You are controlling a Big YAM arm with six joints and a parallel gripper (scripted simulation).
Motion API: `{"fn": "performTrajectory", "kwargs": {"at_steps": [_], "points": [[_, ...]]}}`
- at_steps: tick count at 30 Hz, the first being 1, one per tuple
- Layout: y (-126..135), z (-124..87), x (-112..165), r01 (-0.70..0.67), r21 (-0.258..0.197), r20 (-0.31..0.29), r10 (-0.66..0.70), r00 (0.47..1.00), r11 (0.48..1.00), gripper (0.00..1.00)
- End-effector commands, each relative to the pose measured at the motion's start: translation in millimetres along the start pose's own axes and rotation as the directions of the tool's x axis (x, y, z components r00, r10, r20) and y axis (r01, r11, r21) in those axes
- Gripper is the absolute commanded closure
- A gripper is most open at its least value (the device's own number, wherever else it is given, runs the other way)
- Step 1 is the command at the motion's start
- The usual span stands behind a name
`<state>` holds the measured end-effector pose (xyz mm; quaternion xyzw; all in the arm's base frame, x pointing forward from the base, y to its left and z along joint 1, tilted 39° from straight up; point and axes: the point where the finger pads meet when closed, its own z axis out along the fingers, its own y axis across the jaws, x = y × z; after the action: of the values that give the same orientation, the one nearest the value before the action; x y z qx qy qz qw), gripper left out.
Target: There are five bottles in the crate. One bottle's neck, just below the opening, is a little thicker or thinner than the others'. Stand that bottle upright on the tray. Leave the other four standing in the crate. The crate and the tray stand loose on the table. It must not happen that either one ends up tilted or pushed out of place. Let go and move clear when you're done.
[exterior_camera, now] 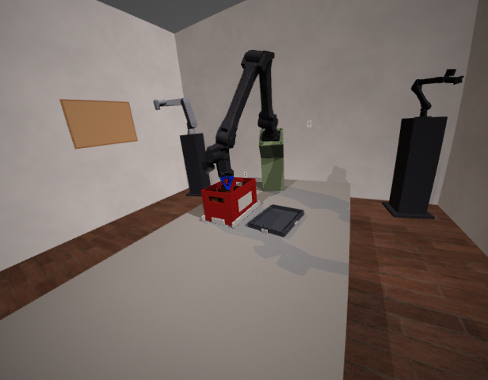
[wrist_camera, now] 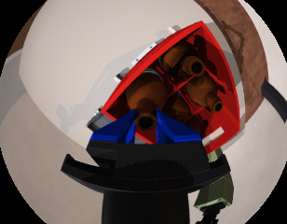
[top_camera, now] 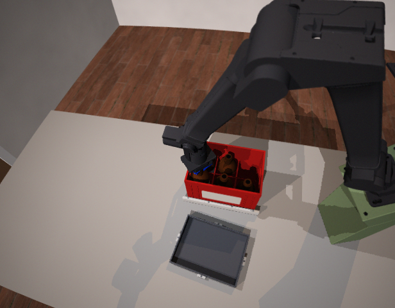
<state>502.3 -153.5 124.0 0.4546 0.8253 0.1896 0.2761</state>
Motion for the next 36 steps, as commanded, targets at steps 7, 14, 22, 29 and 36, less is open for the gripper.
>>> {"fn": "performTrajectory", "kwargs": {"at_steps": [7, 14, 22, 29, 36], "points": [[-2.2, -10.8, -1.7, 0.009, -0.002, 0.009, -0.009, 1.000, 1.000, 1.00], [-1.2, -12.5, -2.4, 0.010, -0.005, 0.012, -0.010, 1.000, 1.000, 1.00], [-1.2, -12.5, -2.4, 0.010, -0.005, 0.012, -0.010, 1.000, 1.000, 1.00], [-1.2, -12.5, -2.4, 0.010, -0.005, 0.012, -0.010, 1.000, 1.000, 1.00], [-1.2, -12.5, -2.4, 0.010, -0.005, 0.012, -0.010, 1.000, 1.000, 1.00]]}}
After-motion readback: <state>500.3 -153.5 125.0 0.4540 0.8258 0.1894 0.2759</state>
